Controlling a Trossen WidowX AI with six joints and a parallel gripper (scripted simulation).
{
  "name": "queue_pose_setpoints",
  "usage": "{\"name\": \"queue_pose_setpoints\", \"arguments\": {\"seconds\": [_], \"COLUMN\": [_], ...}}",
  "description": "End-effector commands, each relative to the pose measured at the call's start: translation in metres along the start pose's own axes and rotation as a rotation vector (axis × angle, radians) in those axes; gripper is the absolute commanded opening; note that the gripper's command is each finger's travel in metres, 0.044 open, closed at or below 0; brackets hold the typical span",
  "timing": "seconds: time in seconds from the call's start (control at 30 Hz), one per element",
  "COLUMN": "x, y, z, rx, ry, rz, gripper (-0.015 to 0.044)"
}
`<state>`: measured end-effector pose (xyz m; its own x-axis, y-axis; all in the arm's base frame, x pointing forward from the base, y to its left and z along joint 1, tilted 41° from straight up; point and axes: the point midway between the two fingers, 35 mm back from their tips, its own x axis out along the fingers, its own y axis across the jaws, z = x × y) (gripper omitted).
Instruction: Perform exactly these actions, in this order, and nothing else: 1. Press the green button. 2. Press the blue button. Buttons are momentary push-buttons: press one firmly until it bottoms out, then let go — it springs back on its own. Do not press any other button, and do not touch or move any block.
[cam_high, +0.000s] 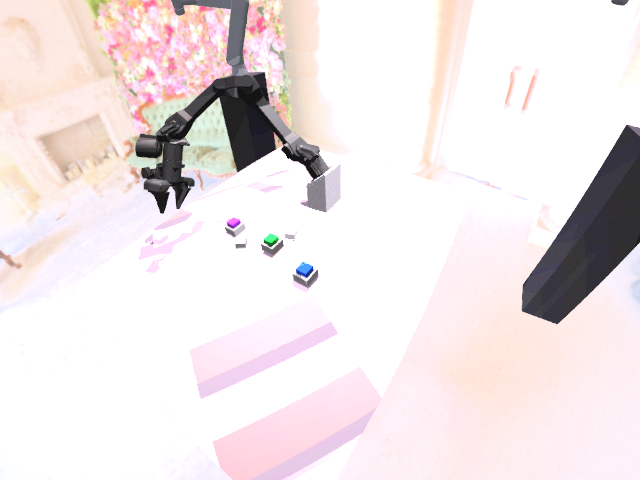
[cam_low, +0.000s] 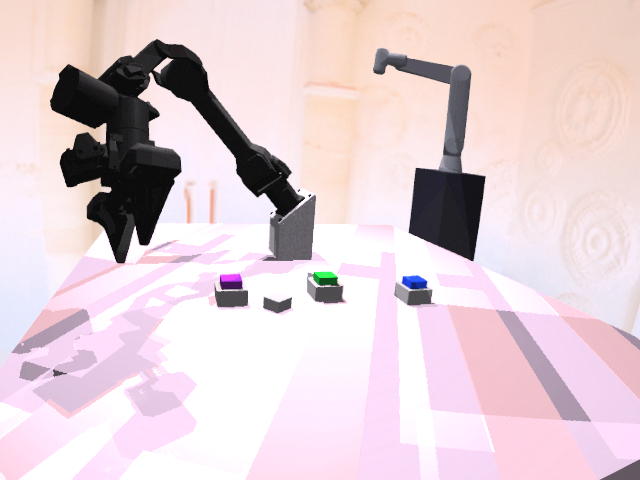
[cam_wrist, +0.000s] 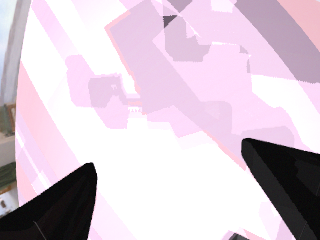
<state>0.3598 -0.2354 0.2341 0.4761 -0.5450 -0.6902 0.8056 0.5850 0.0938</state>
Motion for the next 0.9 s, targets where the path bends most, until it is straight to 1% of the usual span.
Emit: {"name": "queue_pose_setpoints", "arguments": {"seconds": [0.0,0.13,0.27,0.4,0.5,0.57,0.73,0.8,0.87], "x": [0.011,0.01,-0.002,-0.022,-0.039,-0.045,-0.046,-0.036,-0.011], "y": [0.032,0.057,0.07,0.068,0.06,0.056,0.055,0.051,0.038], "z": [-0.065,-0.134,-0.205,-0.268,-0.303,-0.314,-0.315,-0.316,-0.321], "rx": [-0.13,-0.304,-0.526,-0.789,-0.992,-1.064,-1.07,-1.07,-1.07], "ry": [0.149,0.278,0.379,0.433,0.435,0.428,0.427,0.427,0.426], "rz": [-0.034,-0.083,-0.154,-0.244,-0.315,-0.341,-0.343,-0.342,-0.342], "gripper": [0.04,0.04,0.04,0.04,0.04,0.04,0.04,0.0348,0.0295]}}
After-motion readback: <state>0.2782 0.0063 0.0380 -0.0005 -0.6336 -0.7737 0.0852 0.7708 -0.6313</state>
